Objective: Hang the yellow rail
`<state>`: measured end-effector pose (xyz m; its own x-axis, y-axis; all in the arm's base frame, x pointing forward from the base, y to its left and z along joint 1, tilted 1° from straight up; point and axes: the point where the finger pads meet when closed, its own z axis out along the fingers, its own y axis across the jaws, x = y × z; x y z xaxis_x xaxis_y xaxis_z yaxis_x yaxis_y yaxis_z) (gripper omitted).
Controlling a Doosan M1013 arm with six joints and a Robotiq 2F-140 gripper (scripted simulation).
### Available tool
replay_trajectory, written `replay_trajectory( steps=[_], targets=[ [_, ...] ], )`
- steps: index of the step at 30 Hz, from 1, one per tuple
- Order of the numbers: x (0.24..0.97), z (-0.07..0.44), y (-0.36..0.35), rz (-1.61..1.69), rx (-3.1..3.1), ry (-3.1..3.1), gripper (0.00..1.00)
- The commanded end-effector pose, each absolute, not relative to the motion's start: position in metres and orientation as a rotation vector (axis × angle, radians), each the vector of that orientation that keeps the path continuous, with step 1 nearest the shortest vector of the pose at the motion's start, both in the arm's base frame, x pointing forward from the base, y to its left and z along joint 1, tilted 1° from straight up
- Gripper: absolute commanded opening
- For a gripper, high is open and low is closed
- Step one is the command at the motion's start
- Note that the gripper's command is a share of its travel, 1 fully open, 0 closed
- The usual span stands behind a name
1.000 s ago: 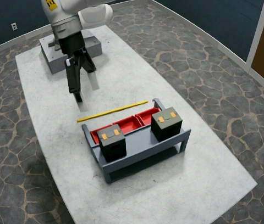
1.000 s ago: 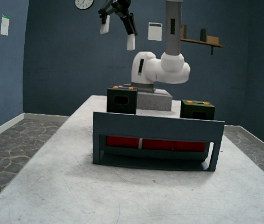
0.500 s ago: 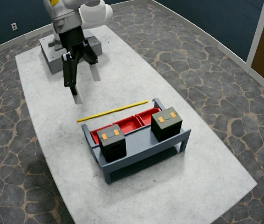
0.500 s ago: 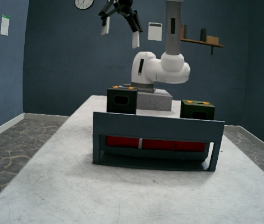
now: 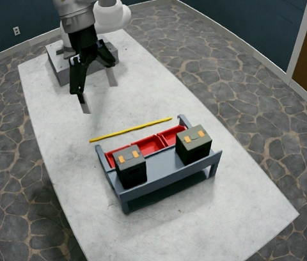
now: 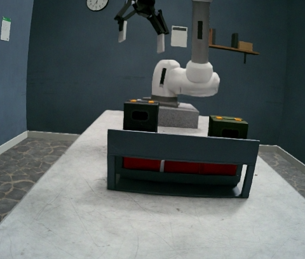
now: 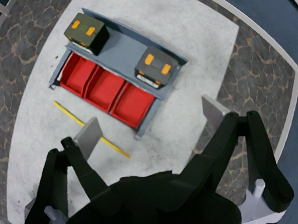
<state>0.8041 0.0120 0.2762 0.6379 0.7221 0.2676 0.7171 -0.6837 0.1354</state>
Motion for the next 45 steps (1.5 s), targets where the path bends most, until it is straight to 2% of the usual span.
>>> replay_trajectory(
  steps=[1, 10, 15, 27, 32, 45],
  targets=[
    [0.798, 0.278, 0.012, 0.452, 2.856, 1.198, 1.0],
    [0.798, 0.278, 0.012, 0.452, 2.856, 1.198, 1.0],
    [0.765, 0.286, 0.011, 0.353, 2.989, 0.954, 1.0],
    [0.765, 0.286, 0.011, 0.353, 2.989, 0.954, 1.0],
    [0.731, 0.296, 0.009, 0.247, 3.085, 0.687, 1.0],
    [0.724, 0.298, 0.009, 0.226, 3.099, 0.632, 1.0]
  ],
)
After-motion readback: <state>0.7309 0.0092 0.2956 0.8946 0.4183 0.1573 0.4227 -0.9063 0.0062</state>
